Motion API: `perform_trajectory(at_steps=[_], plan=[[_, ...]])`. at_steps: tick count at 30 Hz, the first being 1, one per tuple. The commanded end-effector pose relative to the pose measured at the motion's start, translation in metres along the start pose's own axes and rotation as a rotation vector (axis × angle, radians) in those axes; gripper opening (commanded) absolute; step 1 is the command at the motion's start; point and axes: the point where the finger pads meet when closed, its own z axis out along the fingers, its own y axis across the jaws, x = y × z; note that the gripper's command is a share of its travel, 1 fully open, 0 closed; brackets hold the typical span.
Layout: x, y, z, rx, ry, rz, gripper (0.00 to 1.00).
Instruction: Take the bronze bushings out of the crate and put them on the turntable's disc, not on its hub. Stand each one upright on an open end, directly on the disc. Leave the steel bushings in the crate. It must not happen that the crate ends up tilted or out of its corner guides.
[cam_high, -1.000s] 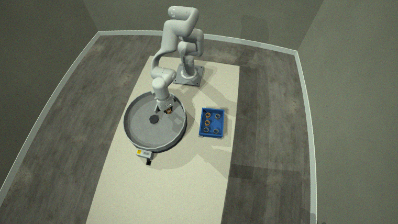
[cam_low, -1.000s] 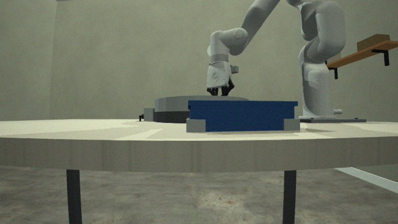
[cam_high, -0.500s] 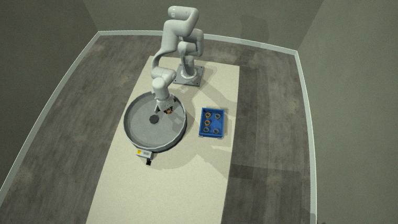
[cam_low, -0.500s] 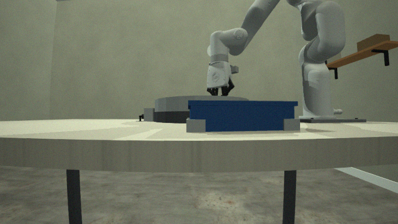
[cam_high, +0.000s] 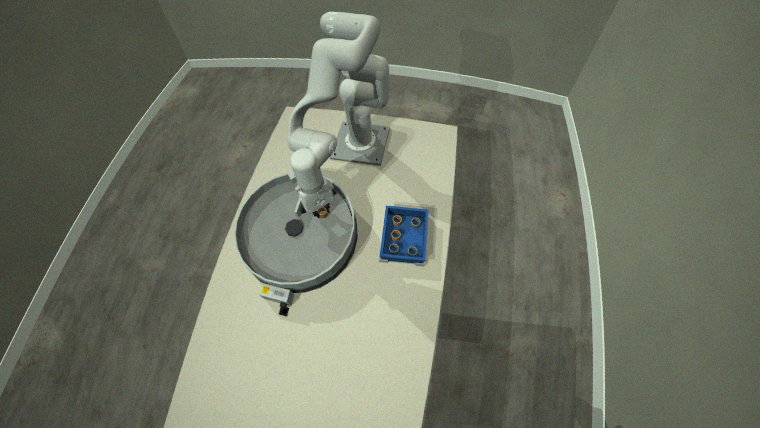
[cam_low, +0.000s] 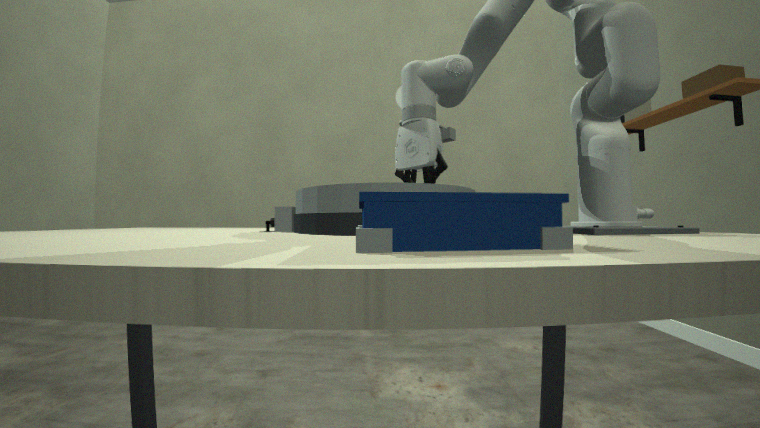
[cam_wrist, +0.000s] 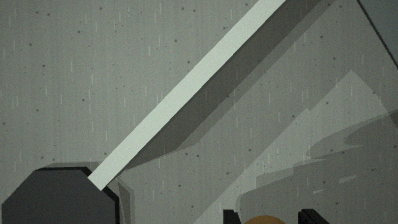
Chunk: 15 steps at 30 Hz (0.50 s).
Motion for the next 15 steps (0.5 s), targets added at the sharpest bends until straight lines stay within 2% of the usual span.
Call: perform_trajectory(at_steps=[1,15], plan=[[-0.0008,-0.001,0.0004,0.003,-0.002,0.0,0.0],[-0.0008,-0.001,0.0017,0.003,-0.002,0.0,0.0]])
